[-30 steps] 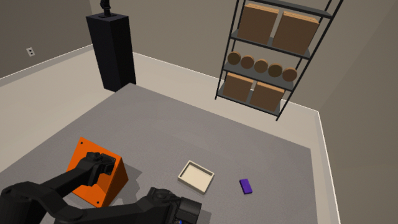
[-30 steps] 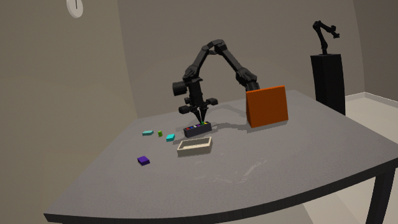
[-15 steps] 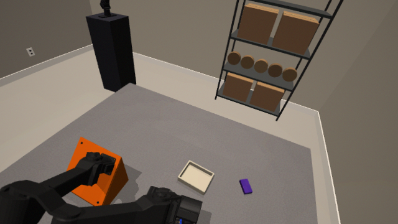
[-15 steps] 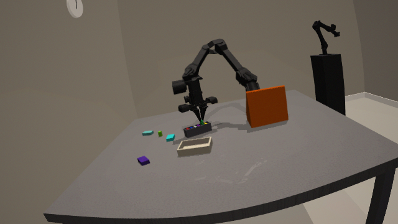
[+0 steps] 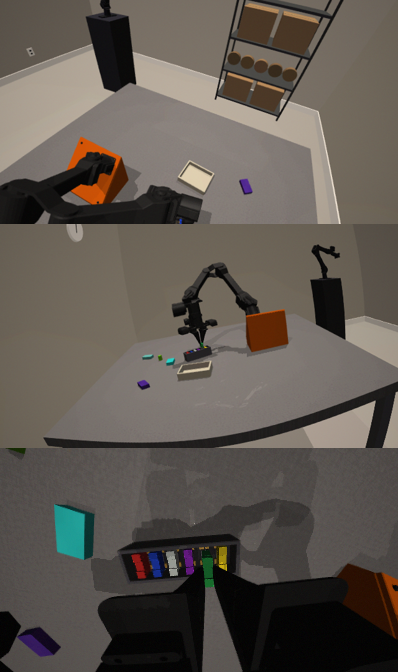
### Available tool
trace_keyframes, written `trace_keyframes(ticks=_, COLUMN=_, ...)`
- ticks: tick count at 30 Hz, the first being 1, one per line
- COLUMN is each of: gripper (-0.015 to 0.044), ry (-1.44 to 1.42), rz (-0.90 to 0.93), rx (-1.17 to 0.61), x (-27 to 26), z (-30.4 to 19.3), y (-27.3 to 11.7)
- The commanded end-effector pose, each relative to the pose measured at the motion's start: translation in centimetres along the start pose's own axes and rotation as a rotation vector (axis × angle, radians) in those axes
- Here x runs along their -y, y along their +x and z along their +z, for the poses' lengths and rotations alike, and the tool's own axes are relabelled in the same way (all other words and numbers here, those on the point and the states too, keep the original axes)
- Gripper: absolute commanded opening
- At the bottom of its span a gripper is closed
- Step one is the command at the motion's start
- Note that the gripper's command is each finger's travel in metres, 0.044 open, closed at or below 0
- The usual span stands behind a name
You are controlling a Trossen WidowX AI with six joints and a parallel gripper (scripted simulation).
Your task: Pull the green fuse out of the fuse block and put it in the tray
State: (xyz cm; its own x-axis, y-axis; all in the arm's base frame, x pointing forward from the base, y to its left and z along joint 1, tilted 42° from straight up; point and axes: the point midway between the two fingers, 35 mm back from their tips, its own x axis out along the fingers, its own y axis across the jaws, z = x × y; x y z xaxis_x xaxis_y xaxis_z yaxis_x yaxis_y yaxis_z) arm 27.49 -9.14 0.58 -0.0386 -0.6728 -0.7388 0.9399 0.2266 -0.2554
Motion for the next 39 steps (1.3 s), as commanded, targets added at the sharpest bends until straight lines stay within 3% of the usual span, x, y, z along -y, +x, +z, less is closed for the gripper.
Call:
trace_keyframes(ticks=1, gripper=0.0000, ry=0.006, rz=0.002, rx=-0.002, x=0.0, z=0.0, y=-0.3)
trace_keyframes(ticks=39, gripper=0.0000, ry=0.004, rz=0.007, rx=-0.007, x=-1.4, z=-1.0, y=-3.5)
